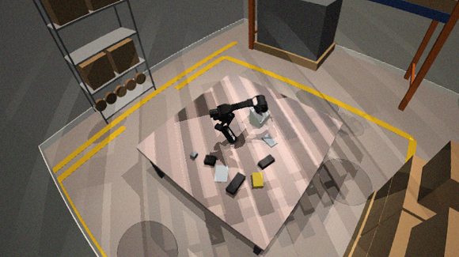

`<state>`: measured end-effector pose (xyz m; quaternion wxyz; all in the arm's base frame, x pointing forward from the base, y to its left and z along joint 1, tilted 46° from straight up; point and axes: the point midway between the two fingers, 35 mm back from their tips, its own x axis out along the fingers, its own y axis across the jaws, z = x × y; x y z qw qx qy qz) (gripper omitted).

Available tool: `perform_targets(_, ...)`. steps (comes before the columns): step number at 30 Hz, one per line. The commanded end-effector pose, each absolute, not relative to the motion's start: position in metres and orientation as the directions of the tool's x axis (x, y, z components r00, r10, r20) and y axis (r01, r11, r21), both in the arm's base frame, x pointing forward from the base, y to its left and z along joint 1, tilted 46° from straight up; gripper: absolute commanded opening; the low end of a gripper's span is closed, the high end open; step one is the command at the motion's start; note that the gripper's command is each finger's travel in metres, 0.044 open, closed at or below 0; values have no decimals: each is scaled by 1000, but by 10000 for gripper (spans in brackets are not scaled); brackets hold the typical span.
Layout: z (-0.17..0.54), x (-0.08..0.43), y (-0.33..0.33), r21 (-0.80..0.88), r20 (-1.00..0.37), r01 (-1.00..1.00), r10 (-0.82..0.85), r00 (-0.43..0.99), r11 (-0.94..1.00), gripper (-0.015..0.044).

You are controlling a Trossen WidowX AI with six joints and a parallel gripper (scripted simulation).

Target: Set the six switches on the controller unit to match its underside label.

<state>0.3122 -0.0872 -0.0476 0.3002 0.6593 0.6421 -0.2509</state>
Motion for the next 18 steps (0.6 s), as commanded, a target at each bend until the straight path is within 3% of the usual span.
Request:
perform_targets(1, -44, 311, -81, 68, -705, 998, 707, 46, 4, 336)
perform_targets(18, -32, 310, -74, 68, -705, 998, 708, 46, 4, 336)
